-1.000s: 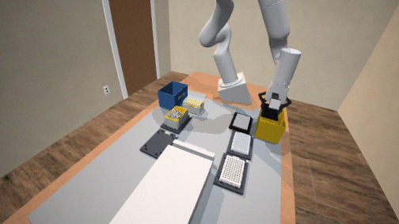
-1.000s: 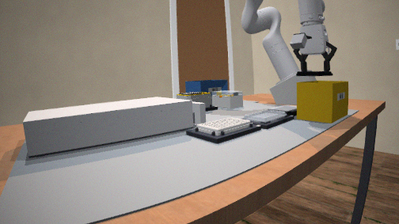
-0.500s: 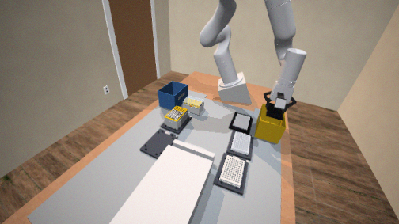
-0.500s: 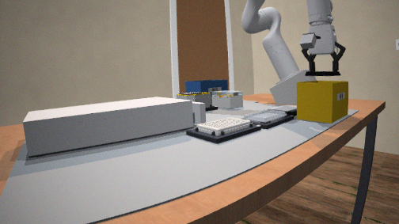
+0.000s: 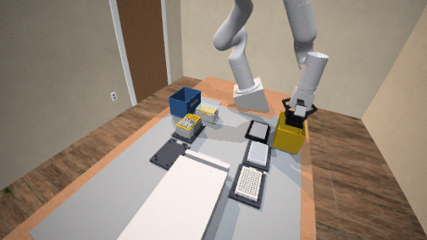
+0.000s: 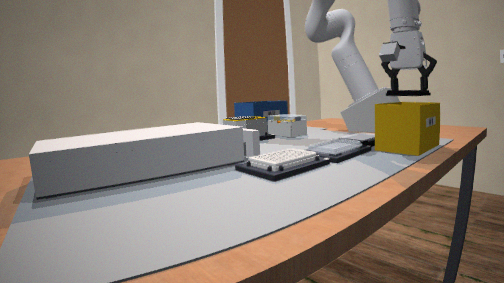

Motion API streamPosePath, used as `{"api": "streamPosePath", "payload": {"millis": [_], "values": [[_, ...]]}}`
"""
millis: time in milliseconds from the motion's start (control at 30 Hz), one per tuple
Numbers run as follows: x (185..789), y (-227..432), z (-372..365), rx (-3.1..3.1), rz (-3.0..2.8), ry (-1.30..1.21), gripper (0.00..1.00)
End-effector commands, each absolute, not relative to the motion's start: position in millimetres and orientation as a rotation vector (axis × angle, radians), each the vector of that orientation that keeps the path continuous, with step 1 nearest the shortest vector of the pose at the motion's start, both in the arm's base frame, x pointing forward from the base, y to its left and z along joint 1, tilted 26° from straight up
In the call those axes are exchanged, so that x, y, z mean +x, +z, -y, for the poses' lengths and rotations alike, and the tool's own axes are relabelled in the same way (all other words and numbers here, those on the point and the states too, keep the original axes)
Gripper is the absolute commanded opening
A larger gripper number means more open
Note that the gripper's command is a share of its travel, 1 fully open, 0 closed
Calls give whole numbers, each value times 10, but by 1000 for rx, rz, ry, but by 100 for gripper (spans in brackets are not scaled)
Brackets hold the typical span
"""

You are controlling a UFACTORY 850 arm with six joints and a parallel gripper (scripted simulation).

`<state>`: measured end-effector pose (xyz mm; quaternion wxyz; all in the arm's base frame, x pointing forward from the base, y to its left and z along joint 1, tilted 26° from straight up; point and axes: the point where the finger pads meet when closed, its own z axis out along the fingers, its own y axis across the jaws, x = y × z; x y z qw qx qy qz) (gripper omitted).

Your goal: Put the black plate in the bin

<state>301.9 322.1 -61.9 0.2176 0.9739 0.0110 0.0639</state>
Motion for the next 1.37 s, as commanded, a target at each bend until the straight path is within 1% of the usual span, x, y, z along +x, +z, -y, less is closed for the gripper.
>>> {"api": "streamPosePath", "payload": {"millis": [0, 33, 967, 1233, 1333], "values": [[3023, -614, -3231, 2698, -30, 178, 0], [3023, -614, -3231, 2698, -30, 178, 100], [3023, -614, -3231, 2699, -31, 179, 100], [3148, -349, -2959, 2698, -31, 178, 100], [3148, -349, -2959, 2698, -31, 178, 100]]}}
